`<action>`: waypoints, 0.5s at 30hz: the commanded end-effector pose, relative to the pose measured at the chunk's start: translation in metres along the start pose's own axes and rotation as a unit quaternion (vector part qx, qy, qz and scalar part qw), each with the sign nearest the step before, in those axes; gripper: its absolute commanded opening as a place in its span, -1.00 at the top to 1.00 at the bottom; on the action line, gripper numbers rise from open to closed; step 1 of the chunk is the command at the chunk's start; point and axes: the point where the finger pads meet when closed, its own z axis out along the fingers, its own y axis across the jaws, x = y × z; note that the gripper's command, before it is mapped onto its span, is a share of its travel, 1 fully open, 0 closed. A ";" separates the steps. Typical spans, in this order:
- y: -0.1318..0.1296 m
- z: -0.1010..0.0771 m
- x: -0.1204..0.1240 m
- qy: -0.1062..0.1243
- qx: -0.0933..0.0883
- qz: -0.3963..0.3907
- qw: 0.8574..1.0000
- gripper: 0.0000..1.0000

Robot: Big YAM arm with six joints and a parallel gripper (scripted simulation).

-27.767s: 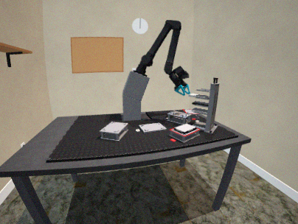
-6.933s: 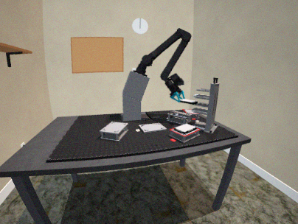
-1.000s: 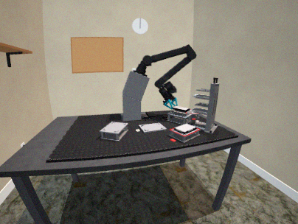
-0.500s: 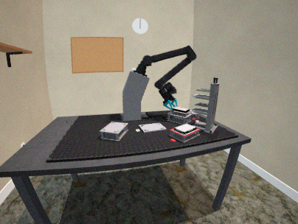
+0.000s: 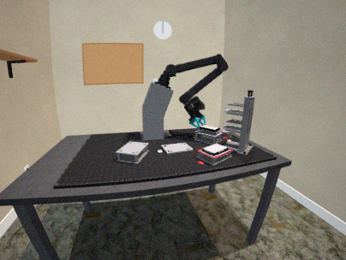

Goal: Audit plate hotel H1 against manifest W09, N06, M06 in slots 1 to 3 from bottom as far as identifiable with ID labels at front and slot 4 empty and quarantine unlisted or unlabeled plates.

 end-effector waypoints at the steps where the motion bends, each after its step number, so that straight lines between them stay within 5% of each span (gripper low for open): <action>1: 0.006 0.001 -0.003 -0.011 -0.009 0.008 1.000 -0.72; 15: 0.004 0.005 0.003 -0.009 -0.007 0.007 1.000 -0.72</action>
